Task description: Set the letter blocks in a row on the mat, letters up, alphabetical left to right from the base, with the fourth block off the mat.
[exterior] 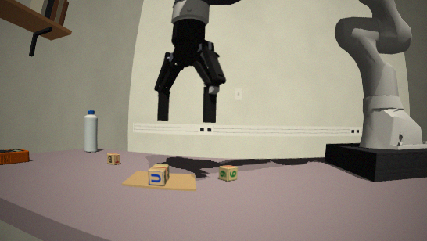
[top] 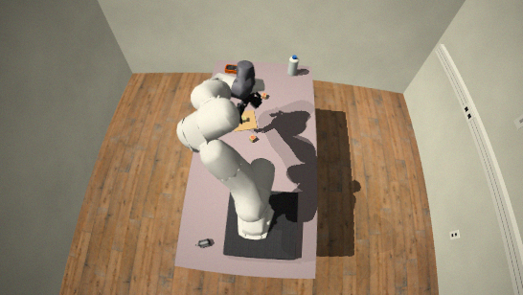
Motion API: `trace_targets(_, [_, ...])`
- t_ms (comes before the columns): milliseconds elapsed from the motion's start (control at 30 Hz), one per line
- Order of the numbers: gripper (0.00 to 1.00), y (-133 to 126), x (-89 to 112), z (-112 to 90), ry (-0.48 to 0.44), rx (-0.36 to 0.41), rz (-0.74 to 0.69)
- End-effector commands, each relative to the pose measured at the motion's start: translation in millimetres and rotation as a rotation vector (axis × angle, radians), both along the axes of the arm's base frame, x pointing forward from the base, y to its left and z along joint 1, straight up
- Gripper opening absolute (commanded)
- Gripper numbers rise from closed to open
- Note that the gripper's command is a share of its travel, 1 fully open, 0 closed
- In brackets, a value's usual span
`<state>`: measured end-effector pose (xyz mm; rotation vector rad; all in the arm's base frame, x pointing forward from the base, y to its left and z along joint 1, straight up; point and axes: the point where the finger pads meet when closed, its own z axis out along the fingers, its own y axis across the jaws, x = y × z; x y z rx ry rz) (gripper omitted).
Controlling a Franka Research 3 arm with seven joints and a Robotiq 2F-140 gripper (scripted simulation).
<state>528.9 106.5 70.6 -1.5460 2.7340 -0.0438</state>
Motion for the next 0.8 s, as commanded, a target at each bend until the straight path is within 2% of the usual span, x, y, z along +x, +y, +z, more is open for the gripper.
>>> trace_targets(0, [1.0, 0, -4, -1, 0.0, 0.002, -0.139])
trace_targets(367, [1.0, -5, -11, -1, -0.004, 0.003, -0.28])
trace_targets(767, [1.0, -11, -22, -1, -0.01, 0.005, -0.496])
